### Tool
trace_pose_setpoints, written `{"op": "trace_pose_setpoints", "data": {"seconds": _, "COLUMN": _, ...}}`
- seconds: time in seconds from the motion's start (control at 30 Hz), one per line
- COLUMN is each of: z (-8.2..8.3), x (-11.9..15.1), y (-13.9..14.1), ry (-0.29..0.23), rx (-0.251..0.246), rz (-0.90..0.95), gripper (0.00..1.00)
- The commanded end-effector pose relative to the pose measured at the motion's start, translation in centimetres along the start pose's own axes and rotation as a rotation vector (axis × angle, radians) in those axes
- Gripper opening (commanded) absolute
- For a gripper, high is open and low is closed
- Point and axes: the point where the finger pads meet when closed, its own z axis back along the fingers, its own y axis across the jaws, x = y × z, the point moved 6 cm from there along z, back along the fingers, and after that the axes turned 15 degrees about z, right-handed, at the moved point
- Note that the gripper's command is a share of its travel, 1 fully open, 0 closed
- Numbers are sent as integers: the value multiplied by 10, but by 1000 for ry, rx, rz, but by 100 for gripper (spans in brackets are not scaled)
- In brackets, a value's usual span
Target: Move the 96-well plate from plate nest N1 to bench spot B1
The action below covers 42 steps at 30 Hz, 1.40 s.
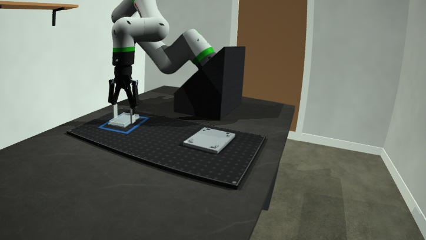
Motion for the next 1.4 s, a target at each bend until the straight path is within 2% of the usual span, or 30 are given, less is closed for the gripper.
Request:
{"op": "trace_pose_setpoints", "data": {"seconds": 0.0, "z": 0, "x": 0, "y": 0, "ry": 0, "rx": 0, "rz": 0, "gripper": 0}}
{"op": "trace_pose_setpoints", "data": {"seconds": 1.37, "z": -6, "x": 0, "y": 0, "ry": 0, "rx": 0, "rz": 0, "gripper": 0}}
